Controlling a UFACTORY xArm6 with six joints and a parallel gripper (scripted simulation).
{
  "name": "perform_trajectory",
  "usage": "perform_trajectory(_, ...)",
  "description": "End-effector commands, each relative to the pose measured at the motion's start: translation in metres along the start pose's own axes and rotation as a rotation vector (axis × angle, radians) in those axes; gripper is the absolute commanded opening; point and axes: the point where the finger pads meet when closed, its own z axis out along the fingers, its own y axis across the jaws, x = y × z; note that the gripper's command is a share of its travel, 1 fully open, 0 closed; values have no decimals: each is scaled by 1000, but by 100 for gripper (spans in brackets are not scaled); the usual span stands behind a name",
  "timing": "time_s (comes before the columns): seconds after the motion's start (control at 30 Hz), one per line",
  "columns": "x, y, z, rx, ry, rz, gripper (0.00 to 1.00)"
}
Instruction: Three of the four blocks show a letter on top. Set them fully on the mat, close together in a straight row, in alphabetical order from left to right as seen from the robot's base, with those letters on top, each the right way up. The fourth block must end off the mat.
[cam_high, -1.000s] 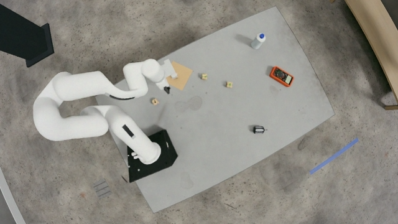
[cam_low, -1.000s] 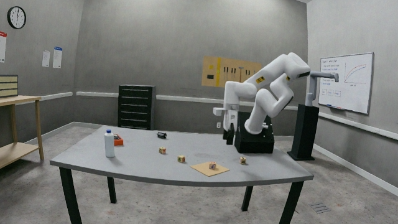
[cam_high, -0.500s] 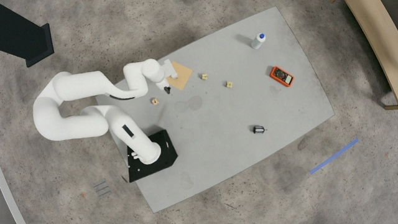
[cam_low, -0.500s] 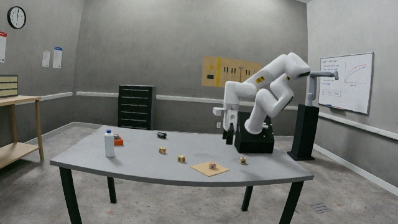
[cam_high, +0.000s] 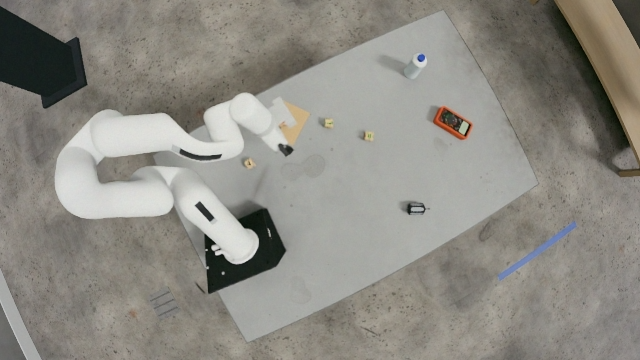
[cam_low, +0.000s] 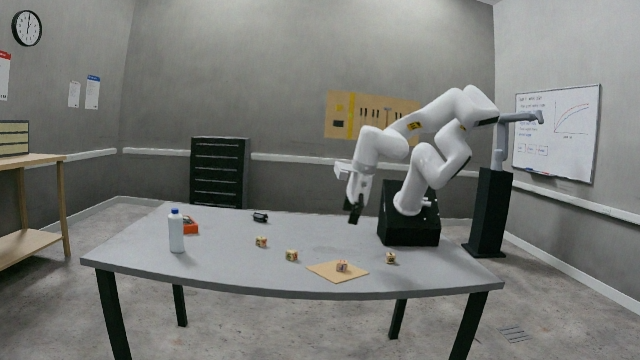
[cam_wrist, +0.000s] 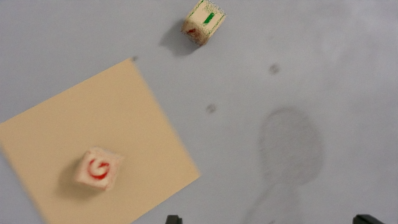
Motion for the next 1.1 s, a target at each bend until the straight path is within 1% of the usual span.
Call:
perform_trajectory(0.0,21,29,-2,-113,62,-41,100)
perform_trajectory(0.3,51,68,-13,-275,154,-137,100)
perform_trajectory(0.37,51,68,-13,-275,154,-137,100)
perform_trajectory(0.4,60,77,-16,-316,178,-170,100)
perform_trajectory(0.8,88,102,-28,-452,261,-316,100)
perform_trajectory(0.87,93,105,-30,-471,273,-344,100)
perform_trajectory(0.93,93,105,-30,-471,273,-344,100)
perform_trajectory(0.97,98,108,-32,-497,290,-388,100)
perform_trajectory(1.07,103,110,-33,-516,303,-426,100)
